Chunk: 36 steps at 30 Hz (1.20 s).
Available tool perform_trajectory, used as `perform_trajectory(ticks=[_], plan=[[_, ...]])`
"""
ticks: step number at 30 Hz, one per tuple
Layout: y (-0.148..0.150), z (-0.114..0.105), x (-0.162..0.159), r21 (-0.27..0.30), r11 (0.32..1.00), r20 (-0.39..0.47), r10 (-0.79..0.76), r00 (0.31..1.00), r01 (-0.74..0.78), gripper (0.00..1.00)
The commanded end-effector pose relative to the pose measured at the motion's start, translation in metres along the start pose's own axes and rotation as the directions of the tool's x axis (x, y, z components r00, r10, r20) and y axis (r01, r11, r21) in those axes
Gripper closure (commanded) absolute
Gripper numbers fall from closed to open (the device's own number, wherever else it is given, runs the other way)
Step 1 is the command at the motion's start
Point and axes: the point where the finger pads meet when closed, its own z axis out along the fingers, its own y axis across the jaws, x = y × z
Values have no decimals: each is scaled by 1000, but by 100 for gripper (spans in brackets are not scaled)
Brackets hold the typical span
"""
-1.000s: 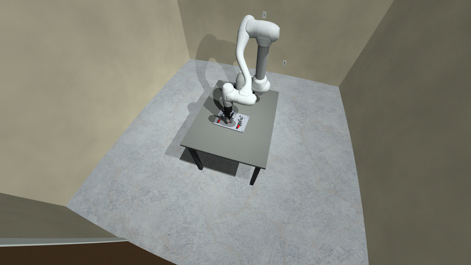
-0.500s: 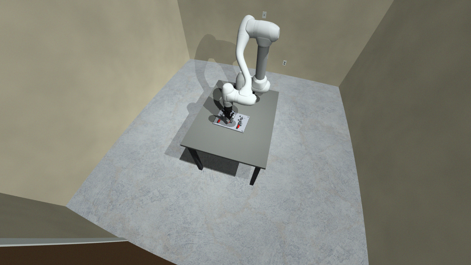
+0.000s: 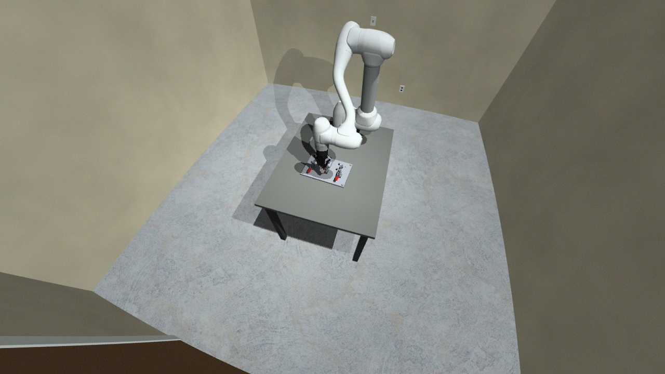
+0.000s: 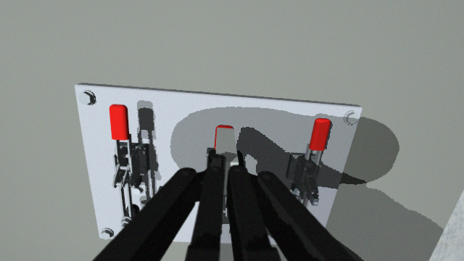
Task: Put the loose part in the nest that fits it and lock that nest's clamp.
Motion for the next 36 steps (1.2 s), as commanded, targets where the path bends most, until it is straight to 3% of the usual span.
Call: perform_trajectory(ticks=[1, 36], plan=[[0, 0, 0, 0, 1000, 0, 0, 1000, 0, 90], [0, 4, 0, 0, 1000, 0, 0, 1000, 0, 90]])
